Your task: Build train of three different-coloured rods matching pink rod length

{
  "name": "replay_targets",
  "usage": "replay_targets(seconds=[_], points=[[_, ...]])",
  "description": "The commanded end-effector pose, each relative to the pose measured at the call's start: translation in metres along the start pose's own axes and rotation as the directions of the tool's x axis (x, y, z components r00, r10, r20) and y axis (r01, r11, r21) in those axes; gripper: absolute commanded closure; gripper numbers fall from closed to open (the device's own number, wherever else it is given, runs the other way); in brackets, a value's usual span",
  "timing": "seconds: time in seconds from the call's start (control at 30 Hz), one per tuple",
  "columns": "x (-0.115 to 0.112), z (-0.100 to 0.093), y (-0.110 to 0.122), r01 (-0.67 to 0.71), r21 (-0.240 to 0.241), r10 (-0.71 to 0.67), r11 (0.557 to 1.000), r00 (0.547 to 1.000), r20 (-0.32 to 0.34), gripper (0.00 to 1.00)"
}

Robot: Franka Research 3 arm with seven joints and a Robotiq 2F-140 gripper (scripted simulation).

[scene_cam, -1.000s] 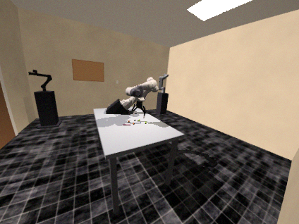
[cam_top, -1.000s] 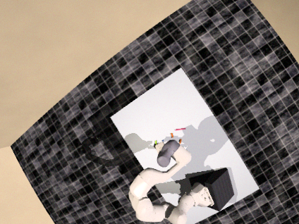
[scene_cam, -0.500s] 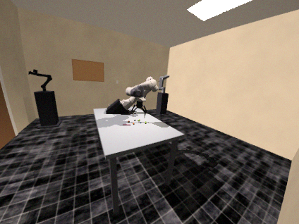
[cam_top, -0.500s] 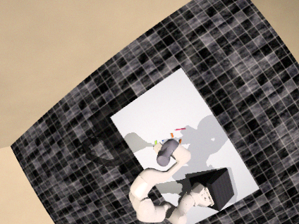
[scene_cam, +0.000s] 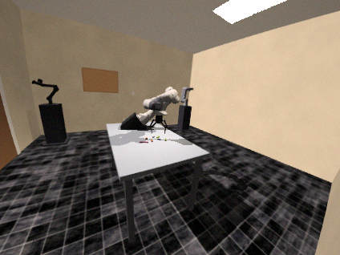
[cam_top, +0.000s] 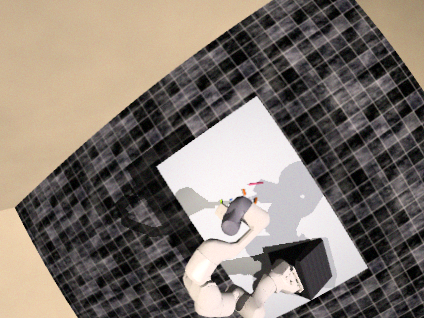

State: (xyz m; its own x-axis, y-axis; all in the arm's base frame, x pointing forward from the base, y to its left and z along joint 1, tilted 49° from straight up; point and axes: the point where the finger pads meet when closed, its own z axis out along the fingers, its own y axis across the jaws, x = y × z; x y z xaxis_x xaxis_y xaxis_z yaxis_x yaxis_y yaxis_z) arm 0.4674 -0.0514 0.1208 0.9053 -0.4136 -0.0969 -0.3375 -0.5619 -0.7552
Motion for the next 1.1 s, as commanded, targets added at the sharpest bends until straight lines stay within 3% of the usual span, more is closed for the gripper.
replay_targets(seconds=[0.0, 0.3, 0.8, 0.87, 1.07], points=[[0.0018, 0.0009, 0.0027, 0.166, -0.002, -0.166, 0.986, 0.986, -0.010, 0.00], [0.0038, 0.0007, 0.0019, 0.287, -0.004, -0.287, 0.958, 0.958, -0.010, 0.00], [0.0090, 0.0000, -0.0004, 0.554, -0.008, -0.554, 0.832, 0.832, -0.011, 0.00], [0.0090, 0.0000, -0.0004, 0.554, -0.008, -0.554, 0.832, 0.832, -0.011, 0.00], [0.0116, -0.0004, -0.0015, 0.662, -0.010, -0.662, 0.749, 0.749, -0.011, 0.00]])
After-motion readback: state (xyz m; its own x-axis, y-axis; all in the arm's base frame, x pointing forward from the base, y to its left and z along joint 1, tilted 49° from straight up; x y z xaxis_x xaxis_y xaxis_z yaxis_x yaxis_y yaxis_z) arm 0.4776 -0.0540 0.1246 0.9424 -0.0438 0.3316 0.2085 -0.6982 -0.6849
